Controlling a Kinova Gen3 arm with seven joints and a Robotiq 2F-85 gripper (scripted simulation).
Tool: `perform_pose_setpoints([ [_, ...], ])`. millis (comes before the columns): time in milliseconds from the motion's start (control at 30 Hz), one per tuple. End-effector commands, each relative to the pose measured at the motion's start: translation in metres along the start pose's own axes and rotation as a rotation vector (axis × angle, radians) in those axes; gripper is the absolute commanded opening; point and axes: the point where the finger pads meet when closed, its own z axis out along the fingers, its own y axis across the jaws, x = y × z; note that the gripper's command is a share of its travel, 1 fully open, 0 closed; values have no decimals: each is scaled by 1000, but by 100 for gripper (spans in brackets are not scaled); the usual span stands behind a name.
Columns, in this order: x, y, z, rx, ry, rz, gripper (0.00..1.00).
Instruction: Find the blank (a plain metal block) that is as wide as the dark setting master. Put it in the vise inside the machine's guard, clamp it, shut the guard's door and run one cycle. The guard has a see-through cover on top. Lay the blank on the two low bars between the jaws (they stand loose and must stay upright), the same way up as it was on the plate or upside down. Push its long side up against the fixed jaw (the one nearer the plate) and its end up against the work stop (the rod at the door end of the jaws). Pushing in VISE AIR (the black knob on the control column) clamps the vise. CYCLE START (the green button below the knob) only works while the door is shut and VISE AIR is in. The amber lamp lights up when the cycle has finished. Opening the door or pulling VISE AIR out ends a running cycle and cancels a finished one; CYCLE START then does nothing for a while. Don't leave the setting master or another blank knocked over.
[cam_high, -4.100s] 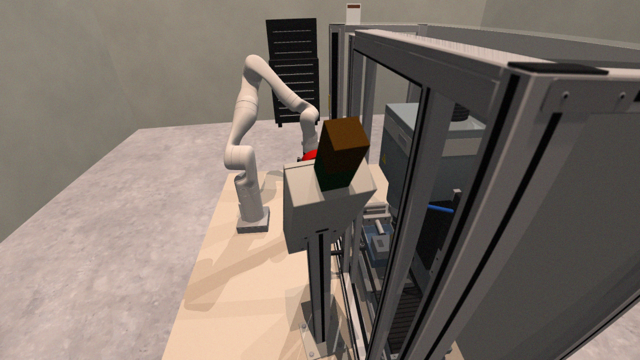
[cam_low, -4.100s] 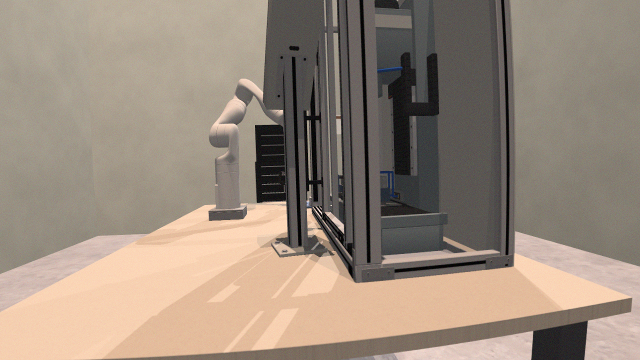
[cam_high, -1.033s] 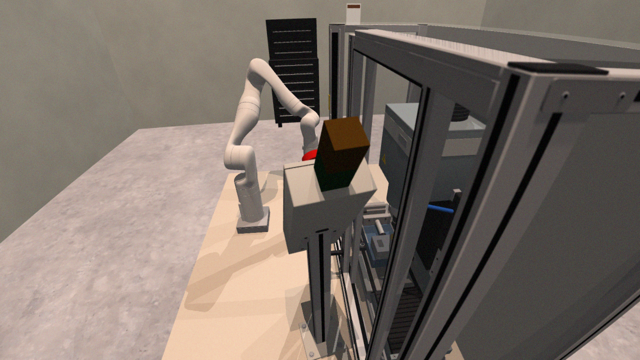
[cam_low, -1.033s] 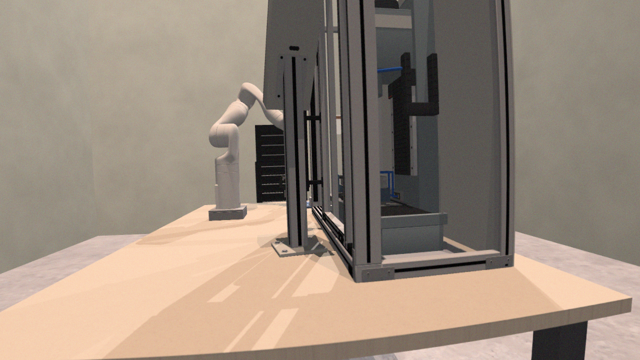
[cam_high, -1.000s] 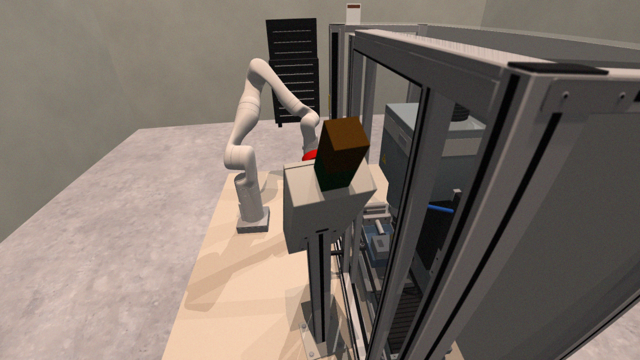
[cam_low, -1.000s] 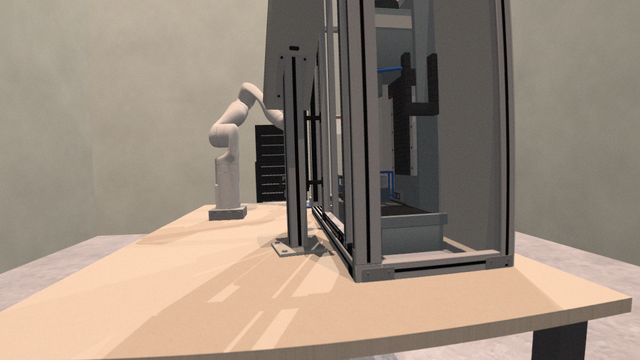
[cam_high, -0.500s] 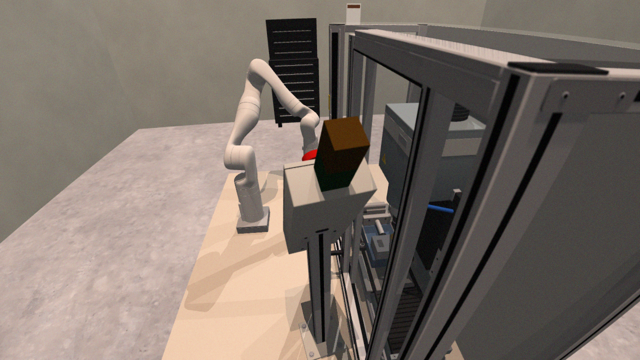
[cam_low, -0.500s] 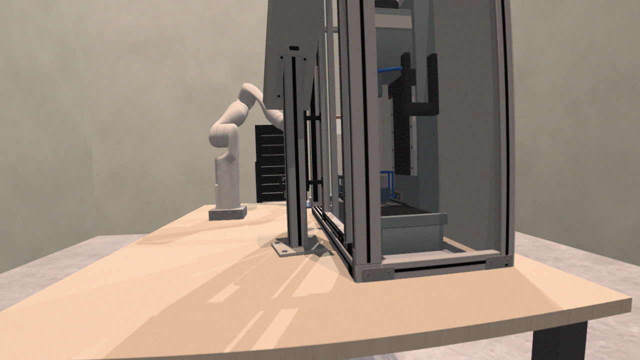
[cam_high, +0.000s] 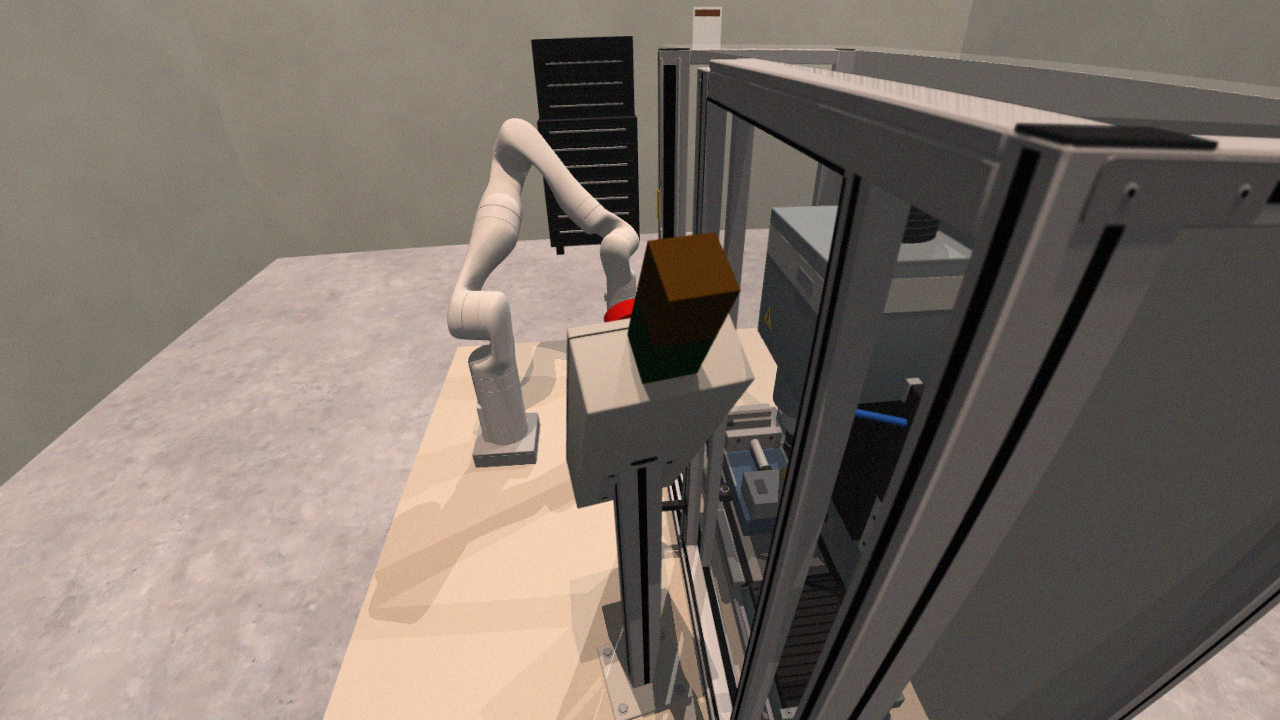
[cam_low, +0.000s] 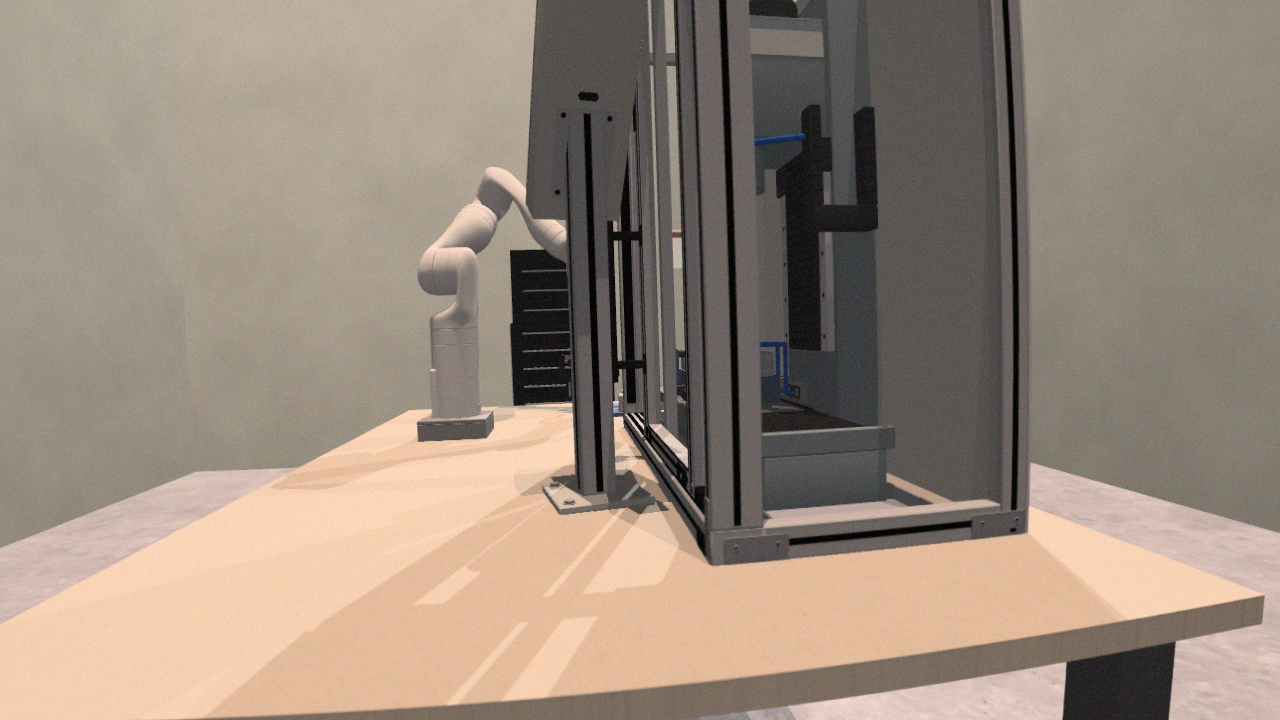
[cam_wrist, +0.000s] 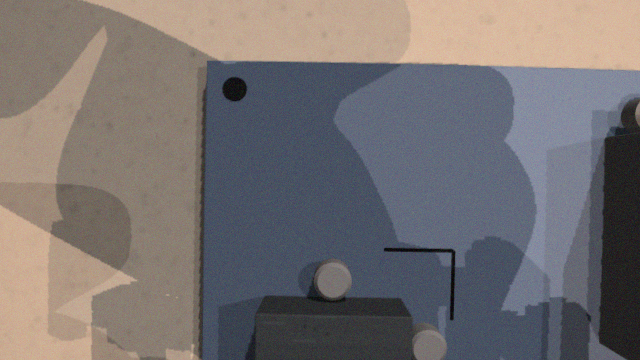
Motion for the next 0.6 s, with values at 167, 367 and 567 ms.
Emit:
perform_pose_setpoints([
  [167,-2,1,2,-4,-2,-2,100],
  [367,-3,2,3,-7,-4,-3,100],
  [567,-3,2,3,-7,-4,-3,100],
])
